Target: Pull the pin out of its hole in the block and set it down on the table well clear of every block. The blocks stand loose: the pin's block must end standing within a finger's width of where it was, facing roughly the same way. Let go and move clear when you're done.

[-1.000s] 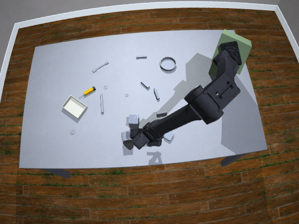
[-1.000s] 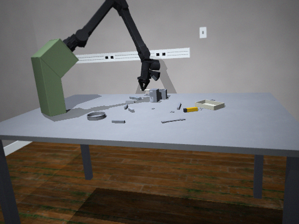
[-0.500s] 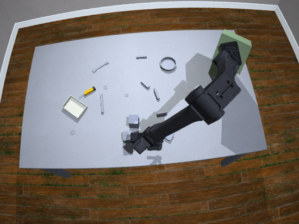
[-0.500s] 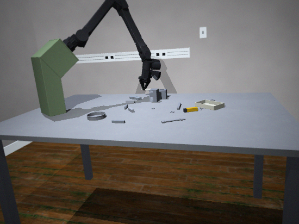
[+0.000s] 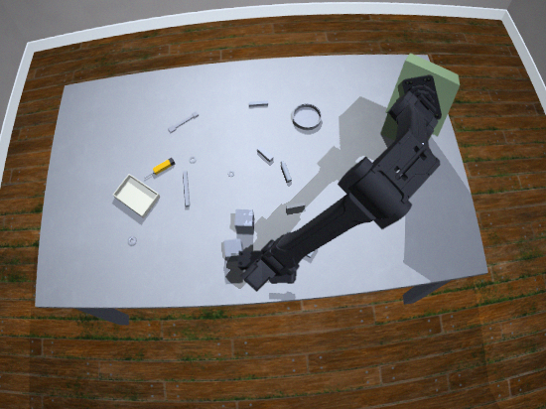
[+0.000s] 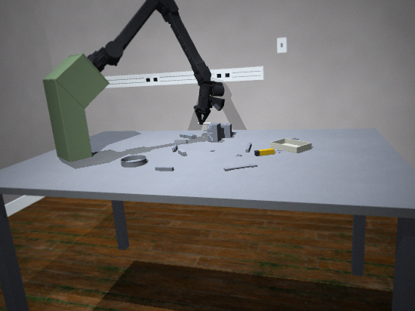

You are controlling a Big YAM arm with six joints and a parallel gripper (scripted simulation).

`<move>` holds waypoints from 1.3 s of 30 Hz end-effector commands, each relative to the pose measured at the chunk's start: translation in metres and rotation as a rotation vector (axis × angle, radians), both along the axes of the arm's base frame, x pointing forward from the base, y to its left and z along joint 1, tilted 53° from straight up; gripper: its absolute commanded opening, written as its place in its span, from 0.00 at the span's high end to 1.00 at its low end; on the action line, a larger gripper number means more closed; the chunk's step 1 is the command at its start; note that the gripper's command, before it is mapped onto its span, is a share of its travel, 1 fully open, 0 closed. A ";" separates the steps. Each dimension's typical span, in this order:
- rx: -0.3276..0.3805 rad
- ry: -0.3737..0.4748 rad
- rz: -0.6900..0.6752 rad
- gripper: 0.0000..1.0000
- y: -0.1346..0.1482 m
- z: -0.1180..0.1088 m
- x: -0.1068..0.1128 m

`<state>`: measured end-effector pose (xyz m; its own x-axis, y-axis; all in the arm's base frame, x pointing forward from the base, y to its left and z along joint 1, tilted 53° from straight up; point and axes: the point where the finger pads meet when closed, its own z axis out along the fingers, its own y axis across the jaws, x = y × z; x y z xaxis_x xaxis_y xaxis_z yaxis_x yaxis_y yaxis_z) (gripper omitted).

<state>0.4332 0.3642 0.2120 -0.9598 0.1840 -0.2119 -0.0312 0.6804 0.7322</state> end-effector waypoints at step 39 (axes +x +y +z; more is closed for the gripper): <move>0.018 -0.031 0.007 1.00 0.018 0.028 0.000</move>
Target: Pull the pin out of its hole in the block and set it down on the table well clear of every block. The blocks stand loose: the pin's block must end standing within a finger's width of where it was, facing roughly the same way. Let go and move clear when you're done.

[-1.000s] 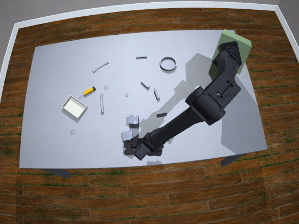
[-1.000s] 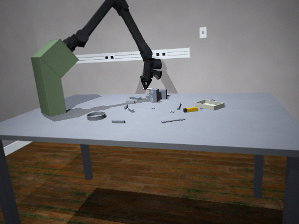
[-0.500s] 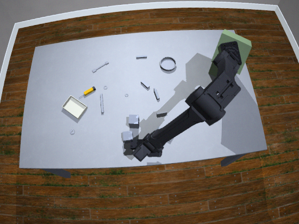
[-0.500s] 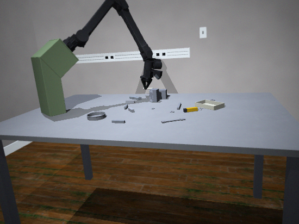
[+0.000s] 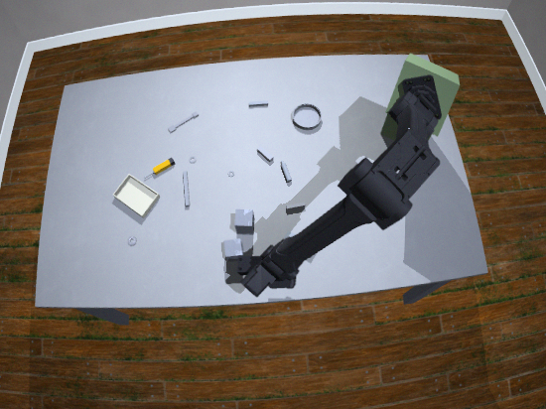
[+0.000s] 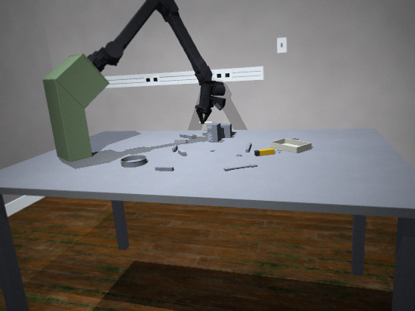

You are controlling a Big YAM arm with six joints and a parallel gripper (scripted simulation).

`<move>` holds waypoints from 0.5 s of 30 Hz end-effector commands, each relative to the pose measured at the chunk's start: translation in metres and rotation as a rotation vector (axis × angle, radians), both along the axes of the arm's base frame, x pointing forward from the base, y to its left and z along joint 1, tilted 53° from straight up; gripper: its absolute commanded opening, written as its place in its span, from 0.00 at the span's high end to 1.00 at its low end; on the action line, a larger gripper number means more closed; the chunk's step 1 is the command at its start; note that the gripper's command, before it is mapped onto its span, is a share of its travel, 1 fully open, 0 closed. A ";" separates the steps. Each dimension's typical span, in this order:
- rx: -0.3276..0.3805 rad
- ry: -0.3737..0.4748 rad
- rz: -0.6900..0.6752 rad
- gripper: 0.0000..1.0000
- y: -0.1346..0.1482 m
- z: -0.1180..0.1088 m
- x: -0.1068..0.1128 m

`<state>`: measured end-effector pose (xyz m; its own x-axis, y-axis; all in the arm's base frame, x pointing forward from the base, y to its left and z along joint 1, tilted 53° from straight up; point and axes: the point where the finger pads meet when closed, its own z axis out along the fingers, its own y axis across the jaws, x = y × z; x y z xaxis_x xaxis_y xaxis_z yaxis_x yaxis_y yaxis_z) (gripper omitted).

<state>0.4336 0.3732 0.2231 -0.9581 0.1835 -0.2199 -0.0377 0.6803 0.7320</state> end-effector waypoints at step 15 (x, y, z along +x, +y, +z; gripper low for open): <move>0.018 -0.019 0.008 1.00 0.013 0.012 0.003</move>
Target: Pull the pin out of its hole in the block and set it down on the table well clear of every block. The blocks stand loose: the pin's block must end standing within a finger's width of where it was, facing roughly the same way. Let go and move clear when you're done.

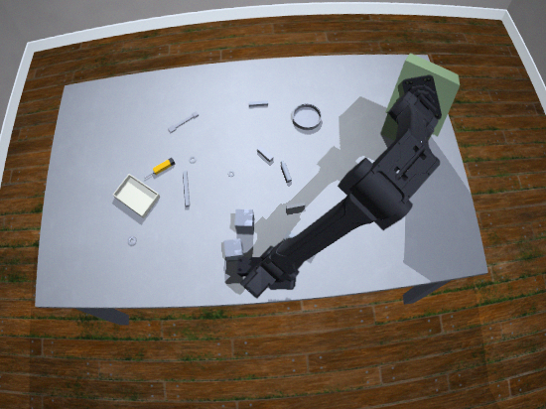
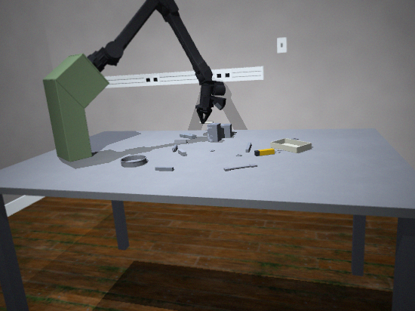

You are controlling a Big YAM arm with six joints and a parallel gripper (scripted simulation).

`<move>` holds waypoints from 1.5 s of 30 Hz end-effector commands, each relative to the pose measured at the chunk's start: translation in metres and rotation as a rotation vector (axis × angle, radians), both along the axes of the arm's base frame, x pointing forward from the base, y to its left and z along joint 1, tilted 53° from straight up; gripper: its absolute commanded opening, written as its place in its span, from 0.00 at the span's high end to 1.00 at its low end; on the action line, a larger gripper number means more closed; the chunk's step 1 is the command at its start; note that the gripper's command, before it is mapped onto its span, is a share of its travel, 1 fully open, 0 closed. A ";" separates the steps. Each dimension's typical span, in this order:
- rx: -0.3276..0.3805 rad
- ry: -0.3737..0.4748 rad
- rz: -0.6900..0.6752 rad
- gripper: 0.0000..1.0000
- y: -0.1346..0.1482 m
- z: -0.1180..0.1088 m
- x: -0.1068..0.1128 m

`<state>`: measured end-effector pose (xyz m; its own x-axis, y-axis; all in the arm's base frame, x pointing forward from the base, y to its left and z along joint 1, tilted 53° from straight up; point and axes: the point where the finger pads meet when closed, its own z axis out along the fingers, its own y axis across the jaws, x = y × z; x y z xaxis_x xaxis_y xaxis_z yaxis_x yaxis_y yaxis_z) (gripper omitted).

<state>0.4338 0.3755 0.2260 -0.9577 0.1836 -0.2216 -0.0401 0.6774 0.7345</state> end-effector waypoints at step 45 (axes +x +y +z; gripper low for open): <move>0.016 -0.006 0.013 1.00 0.023 -0.010 0.013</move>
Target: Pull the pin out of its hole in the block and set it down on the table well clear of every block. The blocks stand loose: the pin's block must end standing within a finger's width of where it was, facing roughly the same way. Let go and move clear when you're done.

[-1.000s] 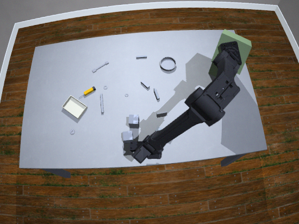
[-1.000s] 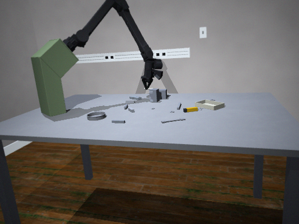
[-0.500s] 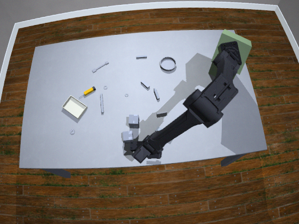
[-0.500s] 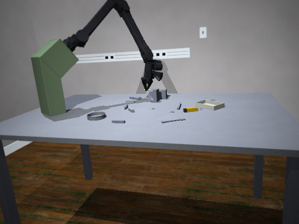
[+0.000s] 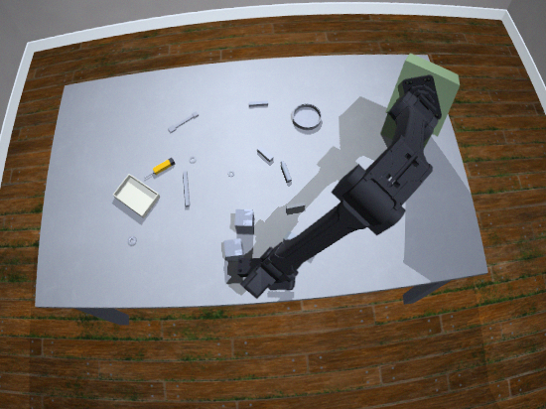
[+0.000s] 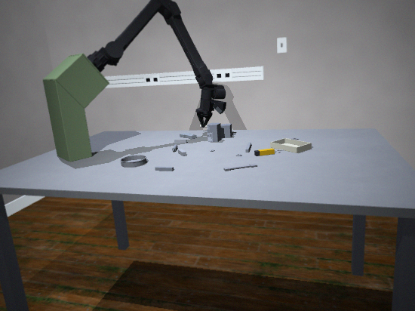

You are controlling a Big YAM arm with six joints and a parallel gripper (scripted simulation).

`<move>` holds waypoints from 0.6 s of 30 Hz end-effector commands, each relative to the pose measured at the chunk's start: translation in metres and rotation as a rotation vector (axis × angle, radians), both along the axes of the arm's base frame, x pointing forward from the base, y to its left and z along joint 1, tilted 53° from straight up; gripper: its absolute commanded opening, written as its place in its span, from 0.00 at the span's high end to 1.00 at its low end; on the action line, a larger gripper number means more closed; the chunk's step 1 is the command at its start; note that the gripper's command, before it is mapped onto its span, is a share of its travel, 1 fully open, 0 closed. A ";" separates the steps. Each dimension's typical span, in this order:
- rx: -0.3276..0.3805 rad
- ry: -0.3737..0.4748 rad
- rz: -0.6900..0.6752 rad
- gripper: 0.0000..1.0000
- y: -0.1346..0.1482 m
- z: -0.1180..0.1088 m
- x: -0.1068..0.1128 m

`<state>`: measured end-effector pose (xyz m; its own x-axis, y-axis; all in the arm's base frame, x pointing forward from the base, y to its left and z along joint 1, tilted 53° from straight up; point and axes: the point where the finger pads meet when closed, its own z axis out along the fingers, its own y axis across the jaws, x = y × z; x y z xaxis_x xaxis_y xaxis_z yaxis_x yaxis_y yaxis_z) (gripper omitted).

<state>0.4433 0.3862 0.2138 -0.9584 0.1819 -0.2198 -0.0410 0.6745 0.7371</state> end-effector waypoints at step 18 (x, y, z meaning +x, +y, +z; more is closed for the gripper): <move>0.012 -0.006 0.011 1.00 0.017 -0.004 0.006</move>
